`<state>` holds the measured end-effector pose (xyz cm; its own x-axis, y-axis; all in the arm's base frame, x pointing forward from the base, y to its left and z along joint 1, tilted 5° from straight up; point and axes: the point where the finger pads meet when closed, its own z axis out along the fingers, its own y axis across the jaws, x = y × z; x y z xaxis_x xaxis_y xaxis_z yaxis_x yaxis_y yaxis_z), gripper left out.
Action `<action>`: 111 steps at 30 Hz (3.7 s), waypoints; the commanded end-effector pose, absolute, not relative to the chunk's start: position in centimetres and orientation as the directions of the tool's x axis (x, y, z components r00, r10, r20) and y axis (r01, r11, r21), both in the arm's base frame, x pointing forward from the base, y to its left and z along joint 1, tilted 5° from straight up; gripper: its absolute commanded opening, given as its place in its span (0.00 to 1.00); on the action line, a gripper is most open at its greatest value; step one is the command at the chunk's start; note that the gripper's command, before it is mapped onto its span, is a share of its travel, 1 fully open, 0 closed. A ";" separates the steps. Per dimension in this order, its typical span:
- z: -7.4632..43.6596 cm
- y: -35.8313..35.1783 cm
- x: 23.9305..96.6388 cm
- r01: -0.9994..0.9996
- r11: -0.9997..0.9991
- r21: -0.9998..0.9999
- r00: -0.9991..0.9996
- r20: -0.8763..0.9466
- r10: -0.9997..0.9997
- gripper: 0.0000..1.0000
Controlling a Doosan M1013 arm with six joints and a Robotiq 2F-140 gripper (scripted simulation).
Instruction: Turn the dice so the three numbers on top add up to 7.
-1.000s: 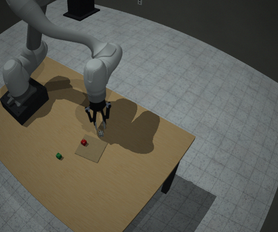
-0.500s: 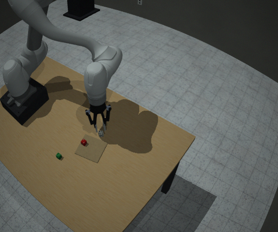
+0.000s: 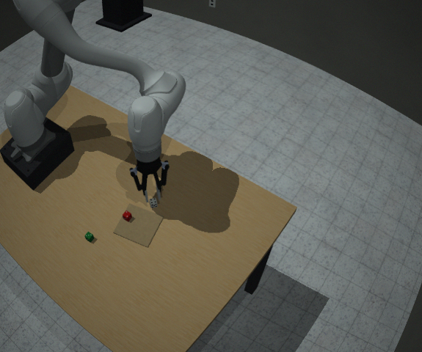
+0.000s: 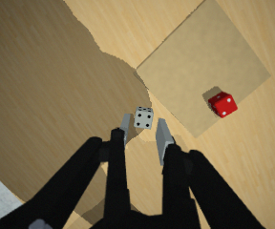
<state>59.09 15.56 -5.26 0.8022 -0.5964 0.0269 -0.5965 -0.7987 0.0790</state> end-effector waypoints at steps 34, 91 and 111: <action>-5.7 15.4 59.1 -0.597 -0.798 0.079 0.802 0.029 -0.597 0.25; -5.7 15.4 59.2 -0.597 -0.798 0.079 0.802 0.029 -0.597 0.25; -8.0 15.2 59.1 -0.597 -0.798 0.079 0.802 0.029 -0.597 0.25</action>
<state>59.11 15.33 -7.19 0.8022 -0.5965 0.0271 -0.5965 -0.7987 0.0789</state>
